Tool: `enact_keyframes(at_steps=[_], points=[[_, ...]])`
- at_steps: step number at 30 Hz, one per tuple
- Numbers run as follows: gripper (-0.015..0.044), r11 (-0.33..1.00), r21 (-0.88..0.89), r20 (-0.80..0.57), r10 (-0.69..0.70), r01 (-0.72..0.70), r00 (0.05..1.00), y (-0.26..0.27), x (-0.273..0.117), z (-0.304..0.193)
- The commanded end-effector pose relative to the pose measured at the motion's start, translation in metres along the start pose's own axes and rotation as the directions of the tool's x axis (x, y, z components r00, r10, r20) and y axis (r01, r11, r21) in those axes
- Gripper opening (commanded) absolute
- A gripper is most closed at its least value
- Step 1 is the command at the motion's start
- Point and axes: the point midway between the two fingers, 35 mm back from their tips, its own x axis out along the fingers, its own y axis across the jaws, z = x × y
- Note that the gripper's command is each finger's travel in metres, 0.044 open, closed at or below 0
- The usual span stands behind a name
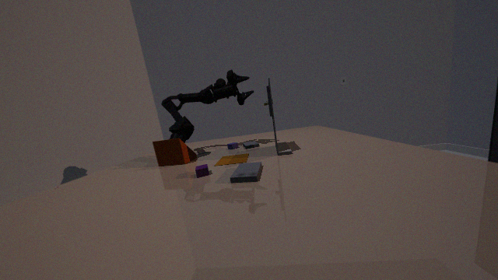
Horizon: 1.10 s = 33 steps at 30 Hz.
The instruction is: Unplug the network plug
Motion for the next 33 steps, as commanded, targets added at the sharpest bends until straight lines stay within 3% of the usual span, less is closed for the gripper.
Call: enact_keyframes(at_steps=[1,10,33], points=[[0.0374,1.0,-0.004,-0.001,0.0,0.0,1.0,0.0,0.0,-0.001],[0.0156,0.982,-0.187,-0.043,-0.021,0.012,0.999,-0.011,0.002,-0.049],[0.0156,0.776,-0.63,-0.159,-0.076,-0.042,0.984,-0.036,-0.033,-0.171]])
